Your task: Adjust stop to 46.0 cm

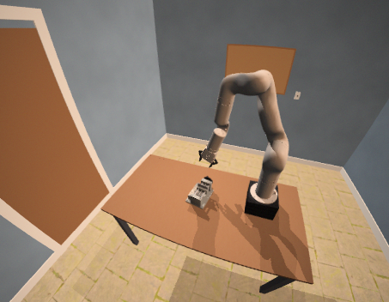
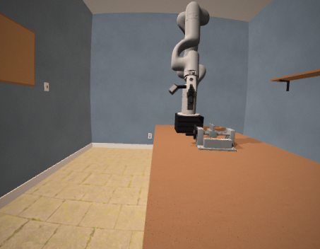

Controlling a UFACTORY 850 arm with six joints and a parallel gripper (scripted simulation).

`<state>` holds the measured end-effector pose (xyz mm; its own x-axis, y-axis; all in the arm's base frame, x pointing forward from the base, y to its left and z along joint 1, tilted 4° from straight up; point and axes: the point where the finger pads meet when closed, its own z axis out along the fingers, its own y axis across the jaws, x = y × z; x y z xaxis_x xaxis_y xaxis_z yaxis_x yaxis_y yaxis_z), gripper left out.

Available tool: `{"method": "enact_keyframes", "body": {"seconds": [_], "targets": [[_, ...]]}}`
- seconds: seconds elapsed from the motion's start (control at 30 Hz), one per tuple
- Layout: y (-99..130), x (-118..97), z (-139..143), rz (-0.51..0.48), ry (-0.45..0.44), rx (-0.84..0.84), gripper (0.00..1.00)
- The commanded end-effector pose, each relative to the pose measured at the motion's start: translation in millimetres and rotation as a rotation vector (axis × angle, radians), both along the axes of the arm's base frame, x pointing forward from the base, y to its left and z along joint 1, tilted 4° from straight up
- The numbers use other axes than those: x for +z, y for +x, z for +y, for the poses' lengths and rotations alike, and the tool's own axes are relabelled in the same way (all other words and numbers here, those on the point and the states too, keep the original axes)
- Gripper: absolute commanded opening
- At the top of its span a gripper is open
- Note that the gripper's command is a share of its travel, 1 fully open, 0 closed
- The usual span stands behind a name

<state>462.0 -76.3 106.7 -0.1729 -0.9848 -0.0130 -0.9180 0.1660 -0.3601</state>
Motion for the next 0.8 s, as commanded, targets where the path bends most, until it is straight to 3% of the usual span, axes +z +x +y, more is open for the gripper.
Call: {"method": "enact_keyframes", "body": {"seconds": [0.0,0.77], "targets": [[-16.3,-3.2,-0.5,0.037,0.003,0.05,1.0],[-19.6,-4.0,-0.6,0.045,0.001,0.059,1.0]]}}
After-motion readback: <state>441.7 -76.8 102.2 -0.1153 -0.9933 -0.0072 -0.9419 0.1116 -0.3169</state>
